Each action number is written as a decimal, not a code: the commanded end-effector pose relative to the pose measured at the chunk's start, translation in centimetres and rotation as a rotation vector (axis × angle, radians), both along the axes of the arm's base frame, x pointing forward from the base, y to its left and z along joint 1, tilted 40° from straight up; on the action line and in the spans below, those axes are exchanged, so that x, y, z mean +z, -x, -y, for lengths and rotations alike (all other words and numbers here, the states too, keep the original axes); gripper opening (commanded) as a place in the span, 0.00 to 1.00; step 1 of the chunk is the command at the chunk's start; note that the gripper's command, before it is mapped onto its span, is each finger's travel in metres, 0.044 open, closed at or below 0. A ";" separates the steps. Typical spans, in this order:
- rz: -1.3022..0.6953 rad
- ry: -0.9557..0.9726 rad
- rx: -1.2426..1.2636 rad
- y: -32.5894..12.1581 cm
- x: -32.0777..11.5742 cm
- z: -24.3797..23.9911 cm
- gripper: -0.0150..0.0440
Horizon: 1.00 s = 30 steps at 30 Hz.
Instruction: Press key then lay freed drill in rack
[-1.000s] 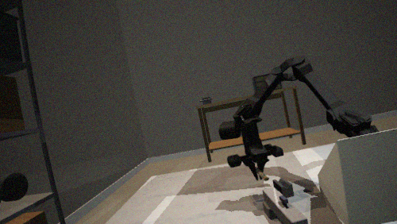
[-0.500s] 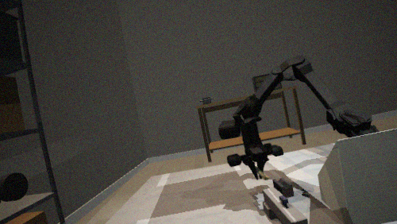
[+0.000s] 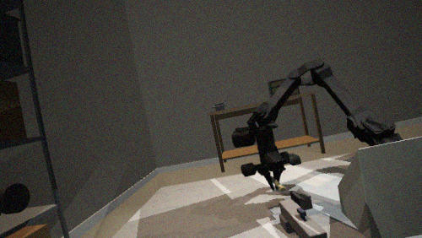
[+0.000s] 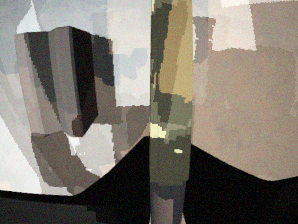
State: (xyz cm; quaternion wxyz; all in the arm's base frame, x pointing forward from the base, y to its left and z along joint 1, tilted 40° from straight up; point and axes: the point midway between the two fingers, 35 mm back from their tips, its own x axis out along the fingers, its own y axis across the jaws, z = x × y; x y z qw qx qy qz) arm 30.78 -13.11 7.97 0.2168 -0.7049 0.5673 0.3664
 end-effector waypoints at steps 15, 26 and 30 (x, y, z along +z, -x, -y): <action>0.007 0.004 0.000 -0.3 0.4 -0.2 0.25; 0.007 0.004 0.000 -0.1 0.5 -0.1 0.25; 0.007 0.004 0.000 0.6 0.5 0.2 0.25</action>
